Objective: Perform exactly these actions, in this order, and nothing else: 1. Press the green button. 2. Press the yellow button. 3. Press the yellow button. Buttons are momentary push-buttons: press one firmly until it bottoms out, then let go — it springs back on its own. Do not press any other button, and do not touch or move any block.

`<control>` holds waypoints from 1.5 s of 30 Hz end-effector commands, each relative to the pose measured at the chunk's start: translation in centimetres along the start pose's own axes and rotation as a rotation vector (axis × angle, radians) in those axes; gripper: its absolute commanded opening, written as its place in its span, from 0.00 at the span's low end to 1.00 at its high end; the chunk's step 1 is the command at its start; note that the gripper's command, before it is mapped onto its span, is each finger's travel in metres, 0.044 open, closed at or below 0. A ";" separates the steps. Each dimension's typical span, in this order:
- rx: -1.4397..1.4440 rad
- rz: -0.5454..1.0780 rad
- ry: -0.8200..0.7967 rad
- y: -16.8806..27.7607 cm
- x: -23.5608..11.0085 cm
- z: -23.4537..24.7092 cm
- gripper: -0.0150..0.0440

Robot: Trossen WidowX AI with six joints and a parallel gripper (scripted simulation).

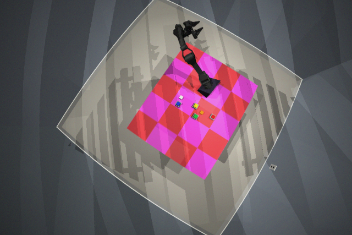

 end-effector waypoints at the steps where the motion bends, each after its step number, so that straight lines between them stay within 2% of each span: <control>1: -0.002 0.002 -0.004 0.1 -0.1 0.1 0.93; 4: -0.038 0.038 -0.069 1.2 -1.4 1.3 0.93; 8: -0.149 0.129 -0.261 4.4 -6.1 4.1 0.93; 15: -0.382 0.254 -0.640 10.0 -17.2 6.1 0.93; 21: -0.596 0.304 -0.973 14.0 -27.5 3.6 0.93; 28: -0.844 0.289 -1.347 17.5 -38.0 -3.7 0.93; 35: -1.056 0.223 -1.693 19.9 -45.0 -14.4 0.93; 40: -1.221 0.112 -1.905 21.8 -47.5 -23.2 0.93; 45: -1.402 -0.079 -2.094 23.8 -47.5 -32.4 0.93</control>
Point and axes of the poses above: the point midway between the two fingers, 35 mm back from their tips, its own x axis out along the fingers, its own z axis across the jaws, y = z × x, the point moved 3 cm from there along -x, back along the fingers, and after that the axes turned 7 degrees about -x, right-handed, at the moved point
